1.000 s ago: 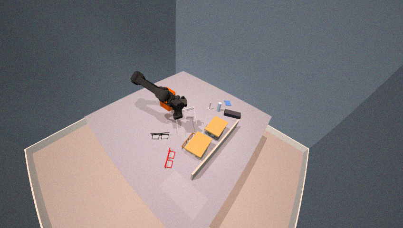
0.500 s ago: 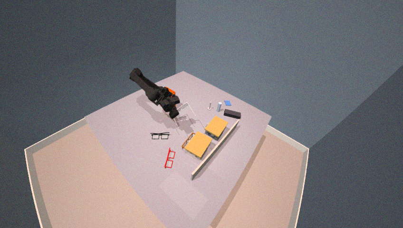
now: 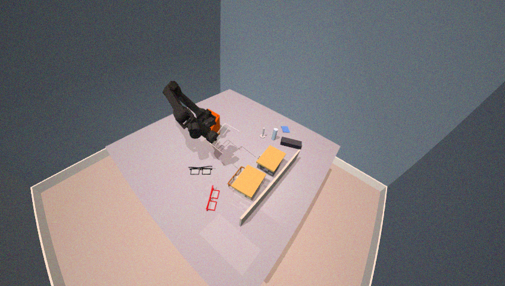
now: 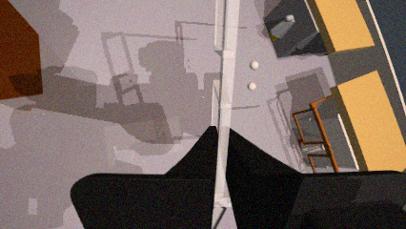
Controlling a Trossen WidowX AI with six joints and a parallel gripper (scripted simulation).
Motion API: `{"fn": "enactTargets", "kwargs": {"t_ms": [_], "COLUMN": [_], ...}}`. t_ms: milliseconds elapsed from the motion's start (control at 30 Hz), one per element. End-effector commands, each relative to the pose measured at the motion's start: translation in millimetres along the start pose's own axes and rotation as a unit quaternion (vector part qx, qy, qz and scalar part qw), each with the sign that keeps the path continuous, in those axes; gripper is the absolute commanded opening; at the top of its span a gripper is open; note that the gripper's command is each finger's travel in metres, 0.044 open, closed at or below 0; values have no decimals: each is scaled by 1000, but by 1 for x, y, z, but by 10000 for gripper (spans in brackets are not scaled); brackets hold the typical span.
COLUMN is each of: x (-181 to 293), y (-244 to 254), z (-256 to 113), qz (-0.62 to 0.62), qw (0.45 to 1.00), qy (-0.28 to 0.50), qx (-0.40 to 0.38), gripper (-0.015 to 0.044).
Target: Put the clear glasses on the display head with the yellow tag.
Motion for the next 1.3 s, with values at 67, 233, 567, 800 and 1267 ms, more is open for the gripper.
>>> {"fn": "enactTargets", "kwargs": {"t_ms": [67,233,567,800,1267], "x": [5,8,10,8,9], "y": [12,20,37,49,47], "z": [-13,-23,-42,-54,-54], "qz": [-81,-145,-274,-362,-347], "qw": [996,988,955,920,926], "qy": [-2,6,41,77,77], "qx": [32,59,106,131,128], "gripper": [0,0,0,0,0]}}
Point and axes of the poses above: the point midway between the two fingers, 35 mm back from their tips, its own z axis out along the fingers, its own y axis across the jaws, x = y × z, the point moved 8 cm from there along -z, back along the fingers, and after that the axes turned 6 degrees about z, right-handed, at the moved point
